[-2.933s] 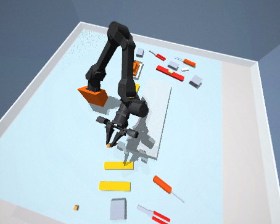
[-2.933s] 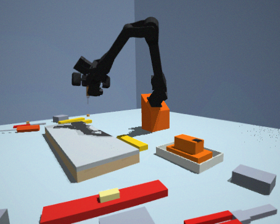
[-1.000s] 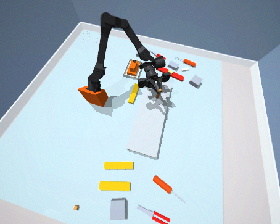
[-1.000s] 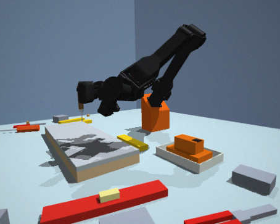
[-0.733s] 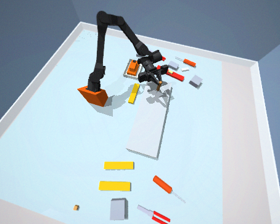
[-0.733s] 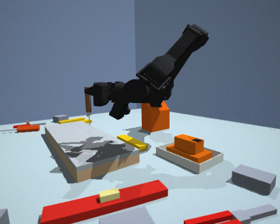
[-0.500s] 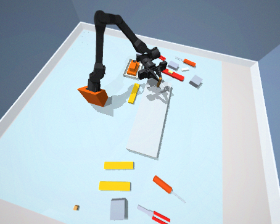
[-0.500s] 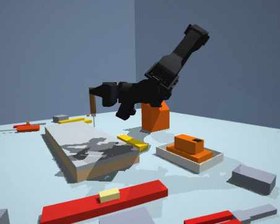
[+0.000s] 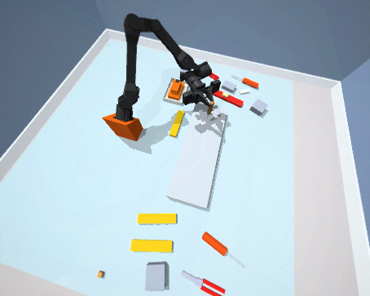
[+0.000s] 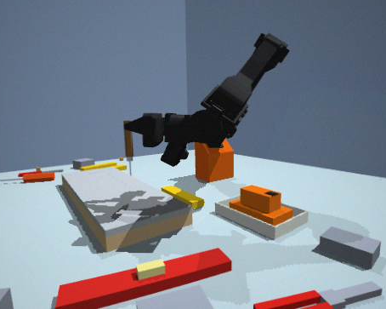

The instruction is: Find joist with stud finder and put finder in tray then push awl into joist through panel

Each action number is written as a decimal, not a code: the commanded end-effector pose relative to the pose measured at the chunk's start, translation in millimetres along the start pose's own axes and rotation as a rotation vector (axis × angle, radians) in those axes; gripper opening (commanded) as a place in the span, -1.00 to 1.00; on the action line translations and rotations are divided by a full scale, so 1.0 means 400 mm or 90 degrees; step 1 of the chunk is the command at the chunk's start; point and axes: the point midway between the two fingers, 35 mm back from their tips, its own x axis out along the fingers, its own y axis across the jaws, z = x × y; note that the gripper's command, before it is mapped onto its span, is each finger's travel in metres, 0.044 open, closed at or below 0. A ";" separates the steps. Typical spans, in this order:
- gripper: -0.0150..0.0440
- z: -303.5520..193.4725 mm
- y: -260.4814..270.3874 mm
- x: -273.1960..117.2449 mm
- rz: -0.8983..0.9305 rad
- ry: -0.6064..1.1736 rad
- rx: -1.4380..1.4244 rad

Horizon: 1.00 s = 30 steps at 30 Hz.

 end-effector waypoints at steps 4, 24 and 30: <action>-0.49 0.007 -0.004 -0.001 0.000 0.007 0.006; -0.49 0.048 -0.005 -0.002 0.001 0.006 0.006; -0.49 0.060 -0.005 -0.003 0.001 0.006 0.006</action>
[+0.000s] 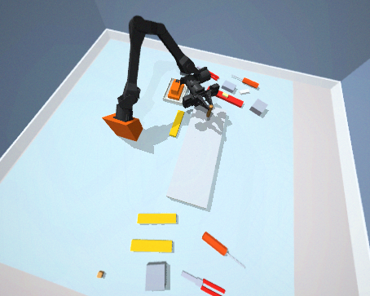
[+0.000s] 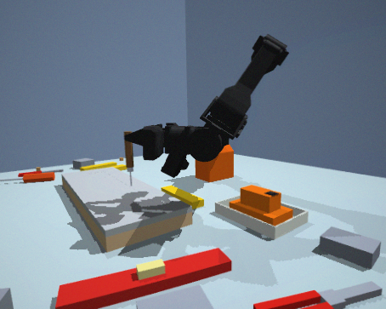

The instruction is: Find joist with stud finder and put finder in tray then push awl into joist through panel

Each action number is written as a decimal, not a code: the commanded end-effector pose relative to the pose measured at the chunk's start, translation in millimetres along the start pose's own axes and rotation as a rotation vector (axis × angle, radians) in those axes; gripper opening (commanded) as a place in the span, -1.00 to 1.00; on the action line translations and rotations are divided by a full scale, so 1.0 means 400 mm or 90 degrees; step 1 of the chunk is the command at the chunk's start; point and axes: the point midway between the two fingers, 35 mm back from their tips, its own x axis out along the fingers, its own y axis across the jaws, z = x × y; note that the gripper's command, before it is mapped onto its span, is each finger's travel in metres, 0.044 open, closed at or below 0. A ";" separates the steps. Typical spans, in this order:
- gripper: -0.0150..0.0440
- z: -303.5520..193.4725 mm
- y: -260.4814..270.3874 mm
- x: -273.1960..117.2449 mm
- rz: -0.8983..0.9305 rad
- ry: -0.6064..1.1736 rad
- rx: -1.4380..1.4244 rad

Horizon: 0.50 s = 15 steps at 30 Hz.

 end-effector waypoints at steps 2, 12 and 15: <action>-0.49 0.004 -0.004 -0.001 0.000 0.008 0.006; -0.49 0.024 -0.004 -0.002 0.000 0.007 0.006; -0.49 0.036 -0.004 -0.002 0.000 0.007 0.006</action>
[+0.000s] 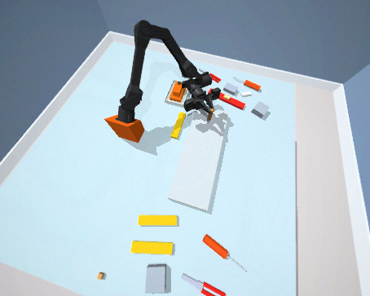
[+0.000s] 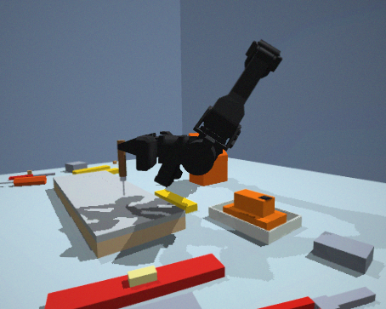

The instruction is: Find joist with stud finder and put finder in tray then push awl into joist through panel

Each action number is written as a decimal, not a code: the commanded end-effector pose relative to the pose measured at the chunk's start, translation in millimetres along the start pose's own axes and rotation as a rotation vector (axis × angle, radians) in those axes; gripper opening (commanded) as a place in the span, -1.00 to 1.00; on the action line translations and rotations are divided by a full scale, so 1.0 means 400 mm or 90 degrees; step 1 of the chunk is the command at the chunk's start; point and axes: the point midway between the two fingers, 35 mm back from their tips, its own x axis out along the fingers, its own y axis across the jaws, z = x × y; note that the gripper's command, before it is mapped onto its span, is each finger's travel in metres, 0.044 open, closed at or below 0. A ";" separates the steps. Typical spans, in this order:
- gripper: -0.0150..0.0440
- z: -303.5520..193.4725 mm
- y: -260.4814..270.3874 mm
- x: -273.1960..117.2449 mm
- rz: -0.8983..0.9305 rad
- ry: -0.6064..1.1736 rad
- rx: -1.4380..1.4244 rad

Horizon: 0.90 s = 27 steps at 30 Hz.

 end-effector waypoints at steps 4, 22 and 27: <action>-0.49 0.022 -0.005 -0.002 0.000 0.007 0.006; -0.49 0.077 0.003 -0.003 0.001 0.004 0.000; -0.49 0.077 0.003 -0.003 0.001 0.004 0.000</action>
